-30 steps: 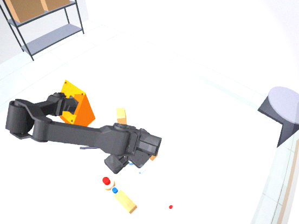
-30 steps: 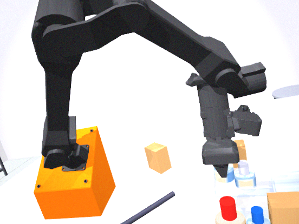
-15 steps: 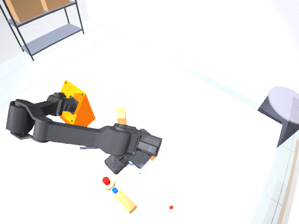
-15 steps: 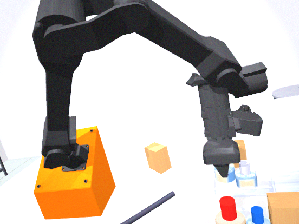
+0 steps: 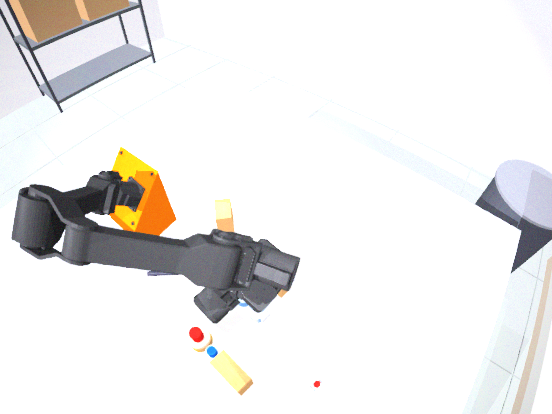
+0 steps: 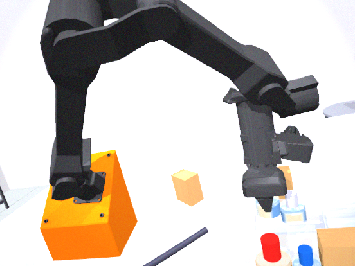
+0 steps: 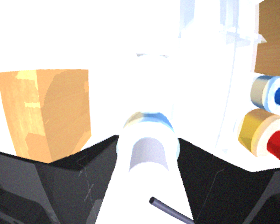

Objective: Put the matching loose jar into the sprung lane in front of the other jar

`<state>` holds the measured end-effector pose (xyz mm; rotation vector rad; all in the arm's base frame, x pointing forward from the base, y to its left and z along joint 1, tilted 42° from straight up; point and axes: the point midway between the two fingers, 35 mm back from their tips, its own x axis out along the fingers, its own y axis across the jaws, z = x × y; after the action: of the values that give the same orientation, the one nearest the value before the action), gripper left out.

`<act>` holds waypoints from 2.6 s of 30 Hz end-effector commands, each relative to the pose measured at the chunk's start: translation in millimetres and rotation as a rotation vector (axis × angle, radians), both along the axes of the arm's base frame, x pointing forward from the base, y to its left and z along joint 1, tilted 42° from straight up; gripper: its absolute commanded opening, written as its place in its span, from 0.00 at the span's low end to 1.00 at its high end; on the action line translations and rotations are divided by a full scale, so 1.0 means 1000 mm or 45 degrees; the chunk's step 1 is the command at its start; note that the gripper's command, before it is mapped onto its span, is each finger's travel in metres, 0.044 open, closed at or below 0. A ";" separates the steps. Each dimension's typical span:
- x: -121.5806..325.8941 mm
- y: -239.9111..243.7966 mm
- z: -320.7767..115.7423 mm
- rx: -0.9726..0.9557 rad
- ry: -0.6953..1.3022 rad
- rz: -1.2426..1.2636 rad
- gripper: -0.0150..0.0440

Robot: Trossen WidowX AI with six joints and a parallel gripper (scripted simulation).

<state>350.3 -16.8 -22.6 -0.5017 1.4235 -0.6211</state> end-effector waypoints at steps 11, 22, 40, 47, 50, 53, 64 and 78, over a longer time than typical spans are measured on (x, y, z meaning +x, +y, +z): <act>0.005 -0.004 -0.002 -0.008 -0.024 0.006 0.25; 0.005 -0.006 -0.005 -0.009 -0.024 0.006 0.25; 0.004 -0.011 -0.010 -0.009 -0.024 0.006 0.25; 0.003 -0.012 -0.012 -0.009 -0.024 0.006 0.25; 0.003 -0.013 -0.012 -0.009 -0.024 0.006 0.25; 0.002 -0.014 -0.013 -0.009 -0.024 0.006 0.25; 0.001 -0.014 -0.013 -0.009 -0.024 0.006 0.25; -0.002 -0.013 -0.014 -0.009 -0.023 0.006 0.25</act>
<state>346.9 -29.0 -36.9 -0.5021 1.4138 -0.6197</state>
